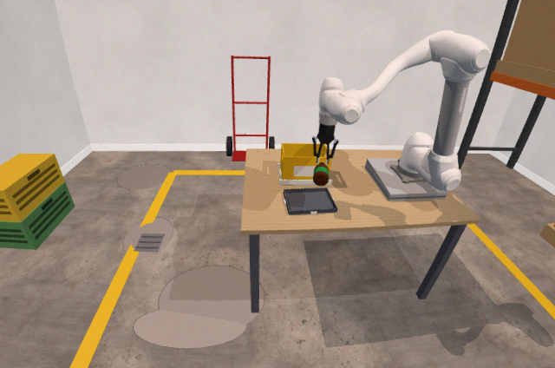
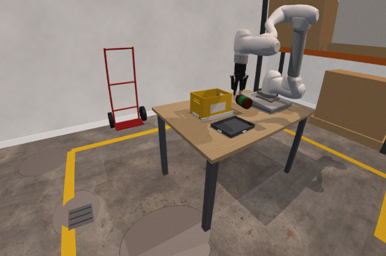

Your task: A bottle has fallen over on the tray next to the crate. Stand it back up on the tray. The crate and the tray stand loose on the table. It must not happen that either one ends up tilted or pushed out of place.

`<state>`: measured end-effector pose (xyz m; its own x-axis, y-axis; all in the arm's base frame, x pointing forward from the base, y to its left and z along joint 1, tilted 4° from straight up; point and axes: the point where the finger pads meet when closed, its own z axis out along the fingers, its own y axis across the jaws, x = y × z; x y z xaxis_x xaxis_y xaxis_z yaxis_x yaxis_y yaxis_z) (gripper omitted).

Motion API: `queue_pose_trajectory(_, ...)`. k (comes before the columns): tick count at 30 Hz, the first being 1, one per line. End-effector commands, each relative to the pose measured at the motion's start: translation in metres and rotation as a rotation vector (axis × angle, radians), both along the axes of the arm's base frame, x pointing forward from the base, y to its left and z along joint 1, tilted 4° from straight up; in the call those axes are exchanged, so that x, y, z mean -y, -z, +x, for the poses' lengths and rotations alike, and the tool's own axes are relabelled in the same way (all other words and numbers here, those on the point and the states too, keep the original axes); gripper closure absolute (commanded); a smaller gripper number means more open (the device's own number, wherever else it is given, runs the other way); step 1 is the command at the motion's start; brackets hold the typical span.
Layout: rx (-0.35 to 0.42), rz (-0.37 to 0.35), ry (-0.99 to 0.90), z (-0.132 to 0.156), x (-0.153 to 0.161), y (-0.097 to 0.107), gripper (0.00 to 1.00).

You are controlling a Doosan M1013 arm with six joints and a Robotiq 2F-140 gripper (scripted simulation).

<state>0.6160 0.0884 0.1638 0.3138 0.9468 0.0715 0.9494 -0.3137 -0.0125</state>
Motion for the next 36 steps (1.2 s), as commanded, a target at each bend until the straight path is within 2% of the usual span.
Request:
queue_pose_trajectory(1, 0.0, -0.002, 0.0, 0.0002, 0.0038, -0.0027, 0.9)
queue_pose_trajectory(17, 0.001, -0.002, -0.015, 0.0002, 0.0038, -0.0027, 0.9)
queue_pose_trajectory(36, 0.017, -0.004, -0.238, 0.0002, 0.0038, -0.0027, 0.9)
